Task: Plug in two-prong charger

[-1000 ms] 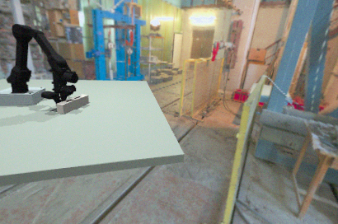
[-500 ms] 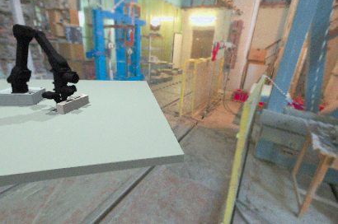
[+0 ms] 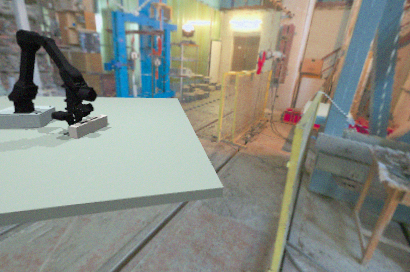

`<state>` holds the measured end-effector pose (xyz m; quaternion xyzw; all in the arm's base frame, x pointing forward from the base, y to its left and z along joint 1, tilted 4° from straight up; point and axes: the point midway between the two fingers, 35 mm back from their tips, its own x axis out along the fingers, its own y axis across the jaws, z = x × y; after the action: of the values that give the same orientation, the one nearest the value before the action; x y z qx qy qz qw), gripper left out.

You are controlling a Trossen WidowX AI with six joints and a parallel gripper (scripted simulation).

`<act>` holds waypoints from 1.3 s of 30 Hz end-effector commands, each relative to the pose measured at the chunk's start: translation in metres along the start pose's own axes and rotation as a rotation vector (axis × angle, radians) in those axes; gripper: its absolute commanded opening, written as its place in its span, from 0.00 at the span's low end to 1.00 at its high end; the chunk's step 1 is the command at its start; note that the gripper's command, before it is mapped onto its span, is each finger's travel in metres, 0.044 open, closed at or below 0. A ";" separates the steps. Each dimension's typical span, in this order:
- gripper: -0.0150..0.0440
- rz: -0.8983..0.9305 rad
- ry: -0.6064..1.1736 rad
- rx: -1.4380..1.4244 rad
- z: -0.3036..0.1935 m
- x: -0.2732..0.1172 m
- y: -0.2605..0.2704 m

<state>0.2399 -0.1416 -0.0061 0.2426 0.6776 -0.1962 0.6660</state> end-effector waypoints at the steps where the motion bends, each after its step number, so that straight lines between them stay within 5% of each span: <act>1: 0.25 0.001 -0.008 0.002 0.003 -0.001 0.000; 39: 0.25 0.001 -0.009 0.002 0.018 -0.001 0.000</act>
<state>0.2445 -0.1448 -0.0058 0.2479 0.6859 -0.1936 0.6562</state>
